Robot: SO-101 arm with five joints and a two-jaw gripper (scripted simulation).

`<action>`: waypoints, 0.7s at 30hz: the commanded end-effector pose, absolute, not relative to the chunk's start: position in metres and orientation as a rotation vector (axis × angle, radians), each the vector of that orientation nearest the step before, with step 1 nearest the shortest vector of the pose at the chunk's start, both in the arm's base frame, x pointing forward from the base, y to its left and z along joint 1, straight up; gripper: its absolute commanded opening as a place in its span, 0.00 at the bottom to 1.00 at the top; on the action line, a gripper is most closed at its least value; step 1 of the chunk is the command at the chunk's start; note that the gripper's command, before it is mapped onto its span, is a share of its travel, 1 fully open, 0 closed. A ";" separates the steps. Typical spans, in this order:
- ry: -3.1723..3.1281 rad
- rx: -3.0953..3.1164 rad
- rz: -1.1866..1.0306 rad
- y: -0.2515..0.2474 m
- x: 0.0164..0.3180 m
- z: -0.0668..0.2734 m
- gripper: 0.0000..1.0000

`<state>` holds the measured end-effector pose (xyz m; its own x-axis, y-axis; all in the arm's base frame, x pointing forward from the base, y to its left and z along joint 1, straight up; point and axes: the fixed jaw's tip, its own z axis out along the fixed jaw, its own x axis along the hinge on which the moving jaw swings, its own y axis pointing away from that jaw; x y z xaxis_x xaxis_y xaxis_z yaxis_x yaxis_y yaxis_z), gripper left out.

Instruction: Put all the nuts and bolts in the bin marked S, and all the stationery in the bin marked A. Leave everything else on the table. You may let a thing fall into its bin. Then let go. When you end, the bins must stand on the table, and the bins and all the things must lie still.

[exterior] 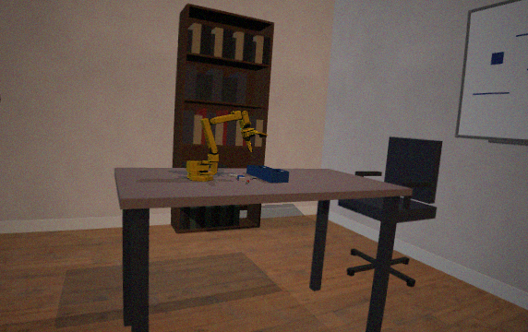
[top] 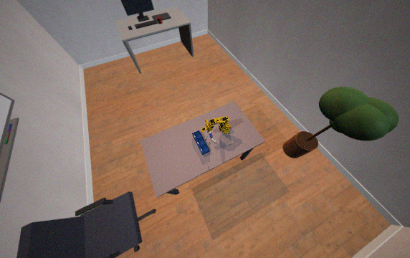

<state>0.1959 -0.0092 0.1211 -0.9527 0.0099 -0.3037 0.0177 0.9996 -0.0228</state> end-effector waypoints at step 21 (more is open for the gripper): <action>2.656 0.000 -0.088 -0.025 0.243 0.135 1.00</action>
